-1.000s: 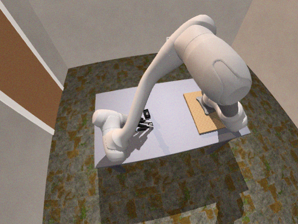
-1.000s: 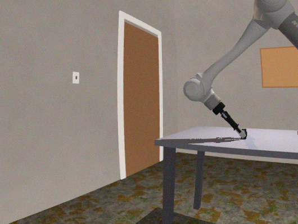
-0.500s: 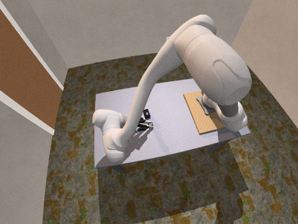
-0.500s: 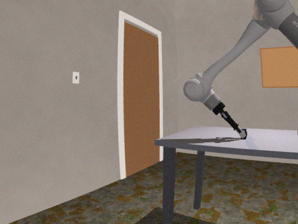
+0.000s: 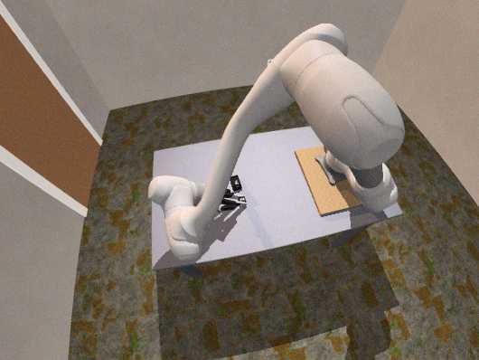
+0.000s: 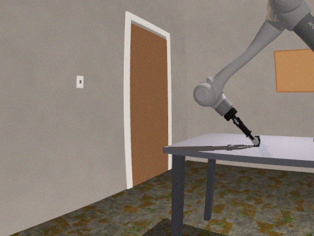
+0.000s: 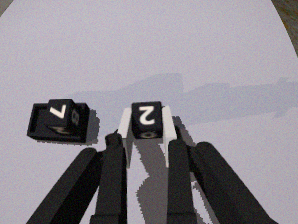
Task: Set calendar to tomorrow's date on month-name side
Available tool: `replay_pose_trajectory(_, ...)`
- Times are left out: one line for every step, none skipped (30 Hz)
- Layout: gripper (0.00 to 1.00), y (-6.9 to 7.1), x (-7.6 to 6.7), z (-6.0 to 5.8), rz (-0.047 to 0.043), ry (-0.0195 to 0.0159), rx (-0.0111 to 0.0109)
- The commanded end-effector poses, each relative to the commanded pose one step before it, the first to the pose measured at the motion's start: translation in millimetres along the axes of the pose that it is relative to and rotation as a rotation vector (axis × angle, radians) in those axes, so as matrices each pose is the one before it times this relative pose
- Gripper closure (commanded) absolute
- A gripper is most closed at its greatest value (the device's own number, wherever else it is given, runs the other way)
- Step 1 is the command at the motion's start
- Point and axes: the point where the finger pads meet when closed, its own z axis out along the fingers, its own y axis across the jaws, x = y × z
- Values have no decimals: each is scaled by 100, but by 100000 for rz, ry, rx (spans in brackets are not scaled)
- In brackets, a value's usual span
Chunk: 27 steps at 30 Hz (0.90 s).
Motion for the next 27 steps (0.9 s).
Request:
replay_pose_trajectory(84, 3, 10, -12, -15, -17, -12)
replay_pose_trajectory(82, 0, 0, 0, 0, 0, 0)
replay_pose_trajectory(82, 0, 0, 0, 0, 0, 0)
replay_pose_trajectory(82, 0, 0, 0, 0, 0, 0)
replay_pose_trajectory(79, 0, 0, 0, 0, 0, 0)
replay_pose_trajectory(79, 0, 0, 0, 0, 0, 0)
replay_pose_trajectory(79, 0, 0, 0, 0, 0, 0)
replay_pose_trajectory(77, 0, 0, 0, 0, 0, 0)
replay_pose_trajectory(77, 0, 0, 0, 0, 0, 0)
replay_pose_trajectory(77, 0, 0, 0, 0, 0, 0)
replay_pose_trajectory(74, 0, 0, 0, 0, 0, 0)
replay_pose_trajectory(74, 0, 0, 0, 0, 0, 0)
replay_pose_trajectory(74, 0, 0, 0, 0, 0, 0)
replay_pose_trajectory(74, 0, 0, 0, 0, 0, 0)
replay_pose_trajectory(74, 0, 0, 0, 0, 0, 0)
replay_pose_trajectory(72, 0, 0, 0, 0, 0, 0)
replay_pose_trajectory(72, 0, 0, 0, 0, 0, 0)
replay_pose_trajectory(72, 0, 0, 0, 0, 0, 0)
replay_pose_trajectory(60, 0, 0, 0, 0, 0, 0)
replay_pose_trajectory(60, 0, 0, 0, 0, 0, 0)
replay_pose_trajectory(60, 0, 0, 0, 0, 0, 0)
replay_pose_trajectory(60, 0, 0, 0, 0, 0, 0)
replay_pose_trajectory(60, 0, 0, 0, 0, 0, 0)
replay_pose_trajectory(60, 0, 0, 0, 0, 0, 0)
replay_pose_trajectory(60, 0, 0, 0, 0, 0, 0)
replay_pose_trajectory(60, 0, 0, 0, 0, 0, 0)
replay_pose_trajectory(60, 0, 0, 0, 0, 0, 0)
